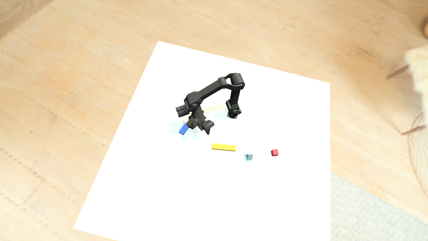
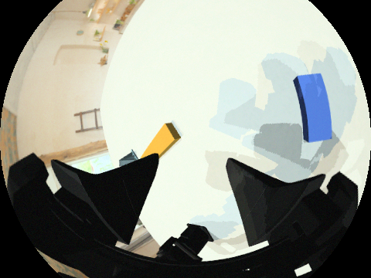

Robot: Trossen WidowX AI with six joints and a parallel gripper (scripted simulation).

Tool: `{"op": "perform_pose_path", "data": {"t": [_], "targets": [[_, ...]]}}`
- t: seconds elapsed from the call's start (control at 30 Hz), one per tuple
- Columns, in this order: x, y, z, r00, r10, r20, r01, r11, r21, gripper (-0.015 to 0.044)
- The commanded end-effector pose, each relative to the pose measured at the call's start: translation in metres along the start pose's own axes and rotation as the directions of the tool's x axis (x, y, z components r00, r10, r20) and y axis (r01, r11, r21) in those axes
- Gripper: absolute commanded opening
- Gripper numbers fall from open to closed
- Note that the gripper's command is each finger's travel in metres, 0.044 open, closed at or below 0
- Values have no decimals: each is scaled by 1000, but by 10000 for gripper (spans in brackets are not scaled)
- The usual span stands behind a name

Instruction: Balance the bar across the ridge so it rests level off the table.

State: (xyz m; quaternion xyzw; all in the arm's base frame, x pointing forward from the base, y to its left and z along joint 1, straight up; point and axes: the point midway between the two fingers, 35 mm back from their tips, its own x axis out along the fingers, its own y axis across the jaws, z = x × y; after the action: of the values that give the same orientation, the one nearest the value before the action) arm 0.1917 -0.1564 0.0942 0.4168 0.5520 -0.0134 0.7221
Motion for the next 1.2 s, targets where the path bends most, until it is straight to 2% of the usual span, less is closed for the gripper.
{"op": "perform_pose_path", "data": {"t": [0.0,0.6,1.17], "targets": [[6,7,-1,999,-32,-32,34,999,38,315],[31,46,-9,970,-193,-148,223,949,223,315],[51,81,-23,920,-349,-179,392,843,369,315]]}}
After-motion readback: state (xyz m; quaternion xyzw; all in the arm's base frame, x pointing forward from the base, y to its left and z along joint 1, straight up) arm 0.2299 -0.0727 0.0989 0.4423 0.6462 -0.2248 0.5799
